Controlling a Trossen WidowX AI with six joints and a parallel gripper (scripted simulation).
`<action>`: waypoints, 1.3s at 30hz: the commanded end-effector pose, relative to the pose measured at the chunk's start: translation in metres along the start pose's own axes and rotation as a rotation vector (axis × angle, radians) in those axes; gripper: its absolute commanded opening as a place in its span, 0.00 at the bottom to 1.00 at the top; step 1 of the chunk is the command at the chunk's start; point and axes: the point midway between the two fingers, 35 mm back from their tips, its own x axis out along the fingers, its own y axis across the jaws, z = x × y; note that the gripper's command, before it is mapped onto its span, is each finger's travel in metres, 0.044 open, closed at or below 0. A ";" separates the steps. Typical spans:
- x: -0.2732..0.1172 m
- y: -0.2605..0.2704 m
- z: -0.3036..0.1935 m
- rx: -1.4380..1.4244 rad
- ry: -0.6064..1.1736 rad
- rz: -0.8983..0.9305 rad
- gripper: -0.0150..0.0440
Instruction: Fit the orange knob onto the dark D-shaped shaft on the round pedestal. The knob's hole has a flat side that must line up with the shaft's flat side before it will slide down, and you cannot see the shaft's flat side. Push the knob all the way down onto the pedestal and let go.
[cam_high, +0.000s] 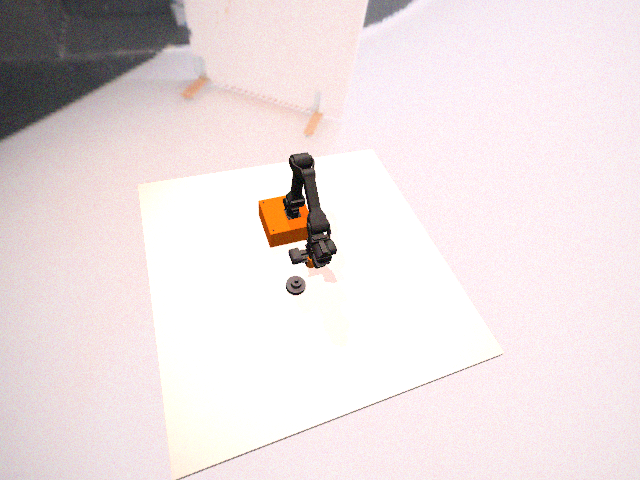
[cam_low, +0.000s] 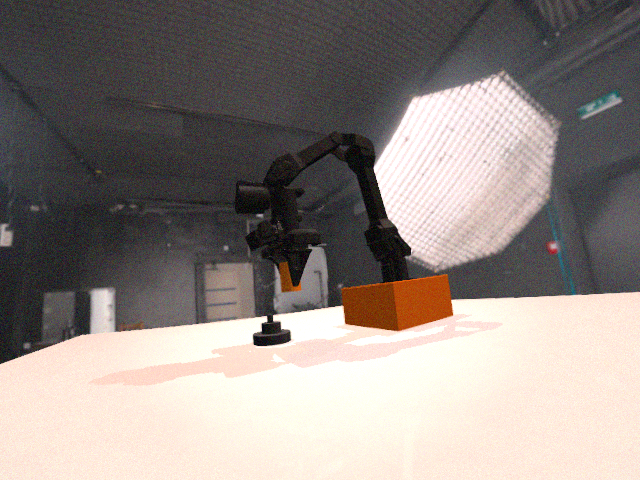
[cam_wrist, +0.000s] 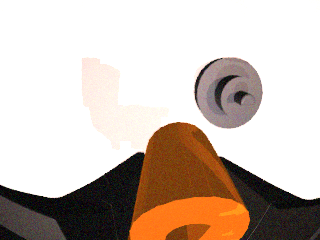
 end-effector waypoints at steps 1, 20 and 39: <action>0.001 -0.011 0.009 -0.004 -0.016 -0.002 0.25; 0.020 -0.066 0.026 -0.014 -0.020 -0.007 0.25; 0.043 -0.068 0.027 -0.010 -0.020 -0.007 0.25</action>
